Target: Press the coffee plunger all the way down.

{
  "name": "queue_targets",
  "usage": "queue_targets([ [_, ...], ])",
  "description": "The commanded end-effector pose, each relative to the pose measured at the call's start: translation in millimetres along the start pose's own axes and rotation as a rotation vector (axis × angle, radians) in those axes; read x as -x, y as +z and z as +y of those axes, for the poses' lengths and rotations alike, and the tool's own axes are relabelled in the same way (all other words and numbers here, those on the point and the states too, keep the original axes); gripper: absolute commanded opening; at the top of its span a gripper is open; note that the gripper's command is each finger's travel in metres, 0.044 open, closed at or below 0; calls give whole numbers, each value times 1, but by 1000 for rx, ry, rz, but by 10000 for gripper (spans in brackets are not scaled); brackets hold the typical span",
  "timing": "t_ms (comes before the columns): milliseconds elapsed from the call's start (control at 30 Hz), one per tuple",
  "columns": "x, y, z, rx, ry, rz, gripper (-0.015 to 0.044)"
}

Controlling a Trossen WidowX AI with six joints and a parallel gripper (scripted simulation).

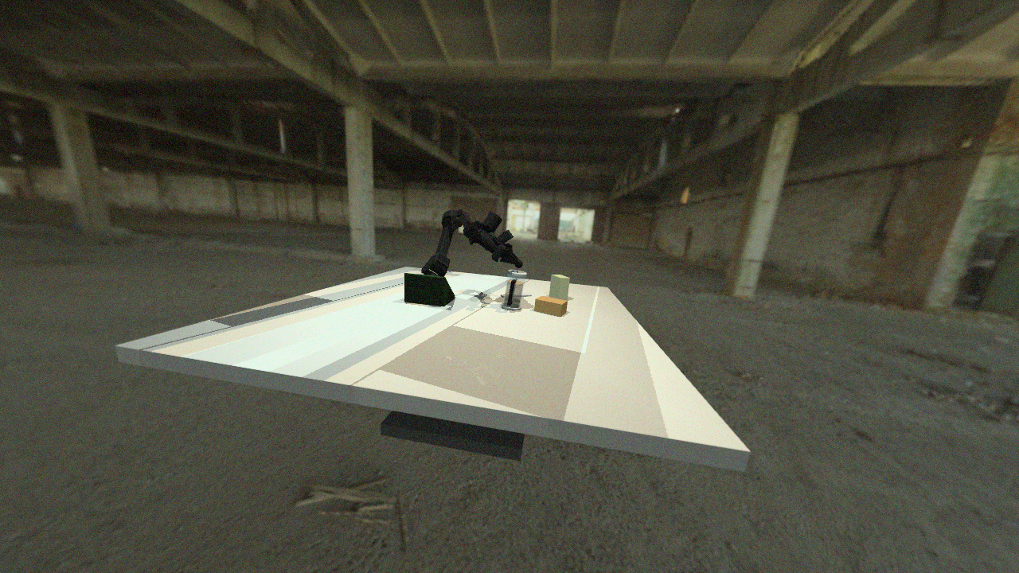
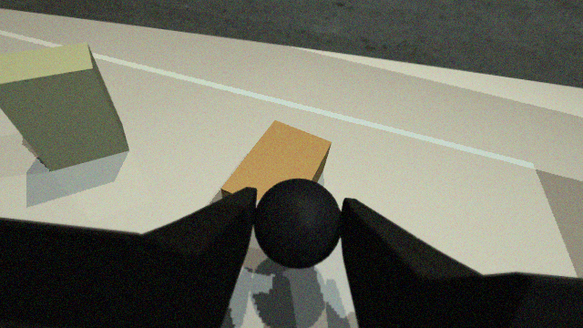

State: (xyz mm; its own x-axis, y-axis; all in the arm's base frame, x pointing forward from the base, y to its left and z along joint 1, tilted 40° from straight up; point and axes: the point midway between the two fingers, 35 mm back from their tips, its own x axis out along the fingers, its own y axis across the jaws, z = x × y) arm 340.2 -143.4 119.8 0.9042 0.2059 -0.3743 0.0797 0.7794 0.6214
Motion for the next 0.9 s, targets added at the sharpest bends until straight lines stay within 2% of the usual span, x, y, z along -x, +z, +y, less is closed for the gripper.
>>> queue_targets([
  [0,-3,-4,0,-15,8,16,127],
  [733,-1,-1,-1,-5,3,3,127],
  [867,-1,-1,-1,-5,3,3,232],
])
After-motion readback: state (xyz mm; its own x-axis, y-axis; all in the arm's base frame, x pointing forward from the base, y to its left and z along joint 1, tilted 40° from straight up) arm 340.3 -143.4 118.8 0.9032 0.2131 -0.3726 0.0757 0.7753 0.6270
